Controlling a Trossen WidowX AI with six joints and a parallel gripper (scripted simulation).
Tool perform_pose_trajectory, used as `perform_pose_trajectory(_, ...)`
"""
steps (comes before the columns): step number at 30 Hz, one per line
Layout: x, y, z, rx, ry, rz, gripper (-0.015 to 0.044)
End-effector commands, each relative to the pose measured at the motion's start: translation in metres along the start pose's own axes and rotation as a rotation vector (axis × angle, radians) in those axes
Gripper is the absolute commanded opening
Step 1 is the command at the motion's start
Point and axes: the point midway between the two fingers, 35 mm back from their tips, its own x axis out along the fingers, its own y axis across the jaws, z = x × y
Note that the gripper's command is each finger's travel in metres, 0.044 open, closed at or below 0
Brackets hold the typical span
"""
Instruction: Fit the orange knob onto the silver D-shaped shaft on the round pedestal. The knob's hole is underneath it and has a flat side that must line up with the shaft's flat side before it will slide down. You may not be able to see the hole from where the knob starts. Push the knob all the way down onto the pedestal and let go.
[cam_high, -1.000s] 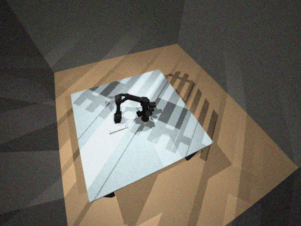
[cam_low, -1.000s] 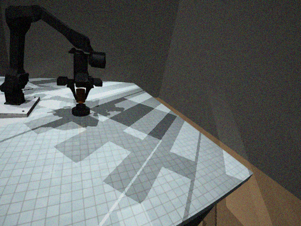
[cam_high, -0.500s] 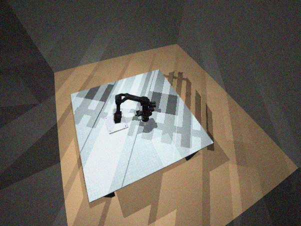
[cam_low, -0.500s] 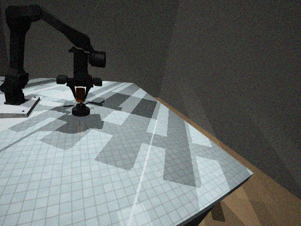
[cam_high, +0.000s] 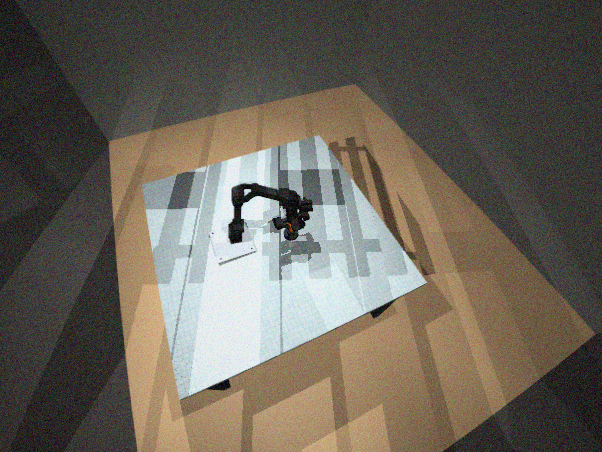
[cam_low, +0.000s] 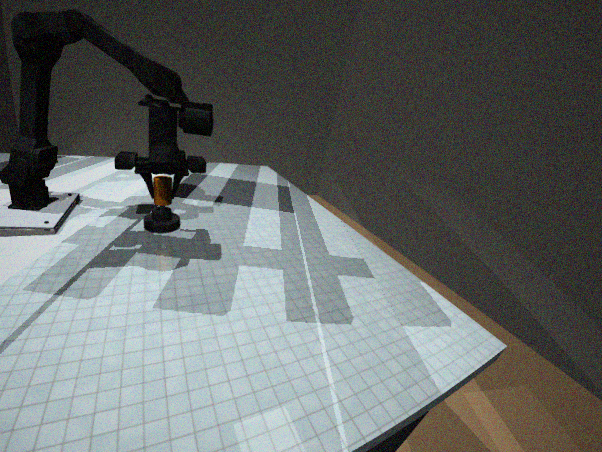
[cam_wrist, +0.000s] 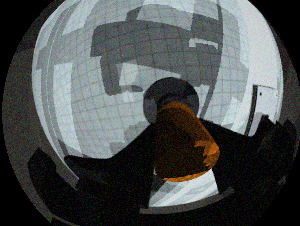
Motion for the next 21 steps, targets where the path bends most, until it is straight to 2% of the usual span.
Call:
perform_pose_trajectory(1,0.0012,-0.0002,-0.0003,0.005,0.001,0.000,0.0000)
perform_pose_trajectory(21,0.0007,-0.0076,-0.0022,0.005,0.001,-0.001,0.0000)
